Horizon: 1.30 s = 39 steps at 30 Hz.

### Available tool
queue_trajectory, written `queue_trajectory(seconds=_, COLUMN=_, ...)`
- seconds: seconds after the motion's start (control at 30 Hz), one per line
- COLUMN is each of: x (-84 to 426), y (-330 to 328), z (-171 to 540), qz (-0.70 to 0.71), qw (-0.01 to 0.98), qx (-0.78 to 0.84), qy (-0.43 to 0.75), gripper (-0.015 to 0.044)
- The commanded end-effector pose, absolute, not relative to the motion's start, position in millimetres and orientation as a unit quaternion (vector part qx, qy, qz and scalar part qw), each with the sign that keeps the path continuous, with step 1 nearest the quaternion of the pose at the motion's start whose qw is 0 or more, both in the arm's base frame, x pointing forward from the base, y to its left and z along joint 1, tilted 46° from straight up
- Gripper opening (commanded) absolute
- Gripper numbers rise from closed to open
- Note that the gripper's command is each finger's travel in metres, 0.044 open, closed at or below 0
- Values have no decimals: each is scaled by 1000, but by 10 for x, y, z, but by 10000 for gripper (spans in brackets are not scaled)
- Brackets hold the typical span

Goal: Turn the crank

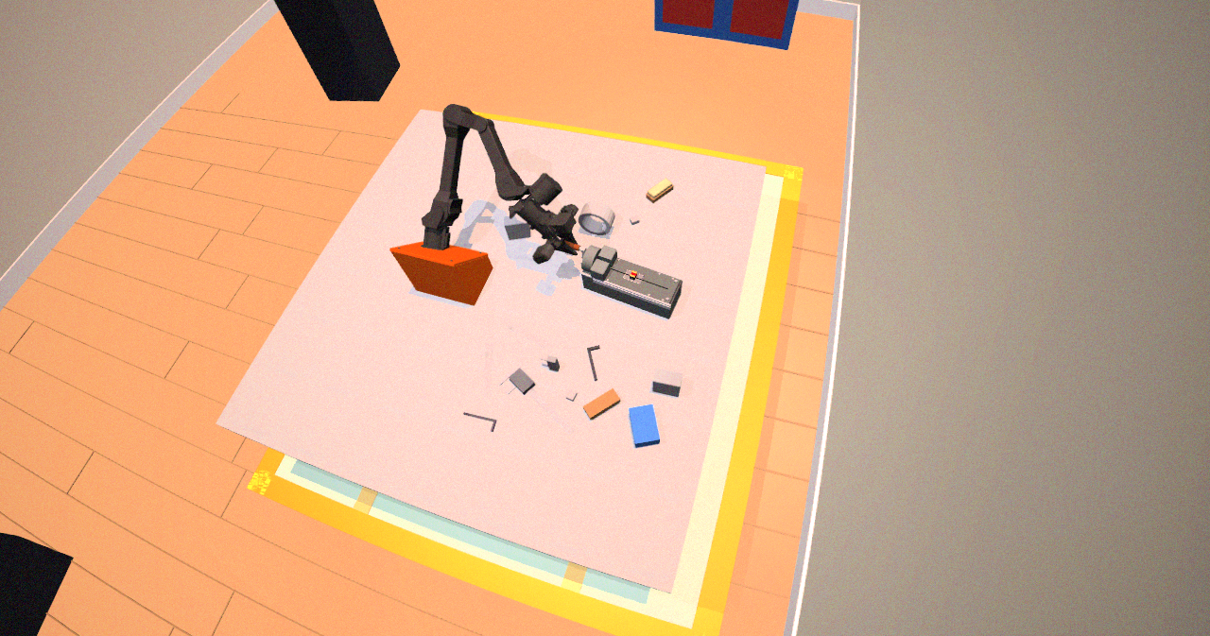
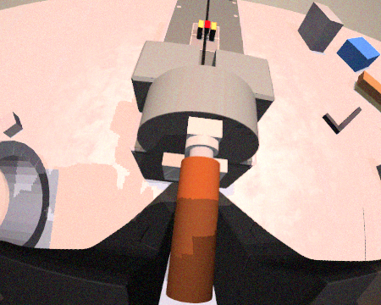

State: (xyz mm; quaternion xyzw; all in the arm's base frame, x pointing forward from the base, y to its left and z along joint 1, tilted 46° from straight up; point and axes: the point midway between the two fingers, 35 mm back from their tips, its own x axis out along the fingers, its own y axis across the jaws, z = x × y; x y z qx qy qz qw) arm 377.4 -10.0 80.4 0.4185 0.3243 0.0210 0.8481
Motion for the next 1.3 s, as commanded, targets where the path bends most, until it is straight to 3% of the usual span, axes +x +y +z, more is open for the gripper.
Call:
queue_trajectory(seconds=0.0, x=3749, y=-161, z=738, qz=10, qw=847, qx=418, qy=327, gripper=0)
queue_trajectory(seconds=1.27, x=3743, y=-173, z=698, qz=10, qw=847, qx=418, qy=327, gripper=0)
